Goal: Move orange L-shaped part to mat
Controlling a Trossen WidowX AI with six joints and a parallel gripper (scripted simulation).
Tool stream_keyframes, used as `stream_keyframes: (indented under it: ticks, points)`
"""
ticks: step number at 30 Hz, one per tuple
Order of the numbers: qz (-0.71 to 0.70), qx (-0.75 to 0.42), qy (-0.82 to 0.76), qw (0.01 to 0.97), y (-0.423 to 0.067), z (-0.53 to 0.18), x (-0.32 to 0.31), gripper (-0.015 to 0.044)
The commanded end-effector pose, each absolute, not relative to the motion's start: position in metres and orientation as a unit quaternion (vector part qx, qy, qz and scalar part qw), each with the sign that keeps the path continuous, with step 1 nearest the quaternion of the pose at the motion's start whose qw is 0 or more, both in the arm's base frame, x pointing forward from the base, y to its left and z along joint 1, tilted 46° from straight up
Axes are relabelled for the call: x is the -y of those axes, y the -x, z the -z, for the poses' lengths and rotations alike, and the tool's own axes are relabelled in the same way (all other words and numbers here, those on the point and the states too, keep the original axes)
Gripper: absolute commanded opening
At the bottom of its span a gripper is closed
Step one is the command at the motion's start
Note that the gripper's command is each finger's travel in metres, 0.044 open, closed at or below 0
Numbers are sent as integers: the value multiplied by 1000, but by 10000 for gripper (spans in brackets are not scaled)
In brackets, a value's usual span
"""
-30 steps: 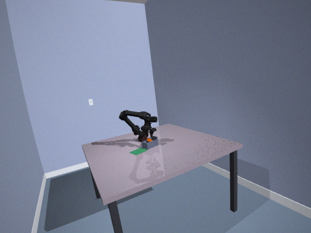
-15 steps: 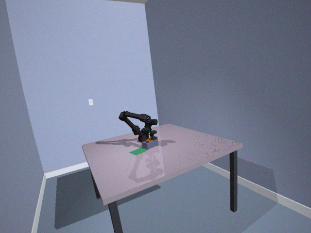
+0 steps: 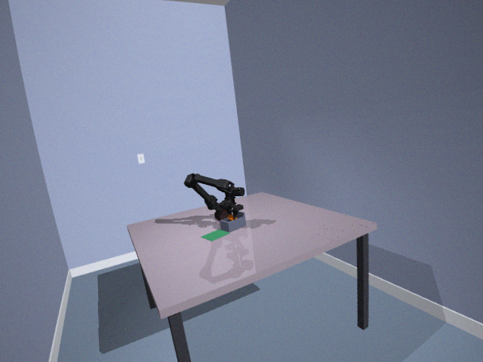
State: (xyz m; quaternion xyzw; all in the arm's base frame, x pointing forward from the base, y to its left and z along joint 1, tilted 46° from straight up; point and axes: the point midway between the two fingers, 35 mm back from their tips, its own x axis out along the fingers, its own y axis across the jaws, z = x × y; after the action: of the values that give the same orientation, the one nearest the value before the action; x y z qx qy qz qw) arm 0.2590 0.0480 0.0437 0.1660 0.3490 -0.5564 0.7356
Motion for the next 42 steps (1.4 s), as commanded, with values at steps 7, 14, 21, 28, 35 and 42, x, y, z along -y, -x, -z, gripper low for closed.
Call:
stream_keyframes:
  ticks: [7, 14, 21, 28, 35, 42]
  points:
    - [556, -349, -167, 736, -259, -44, -48, 115]
    - [556, -349, -167, 736, -259, -44, -48, 0]
    - [556, -349, -166, 736, -259, -46, -50, 0]
    - [556, -349, -164, 736, -257, -53, -57, 0]
    - [556, -350, -163, 736, -255, -60, -65, 0]
    - [556, -350, -163, 736, -254, -68, -73, 0]
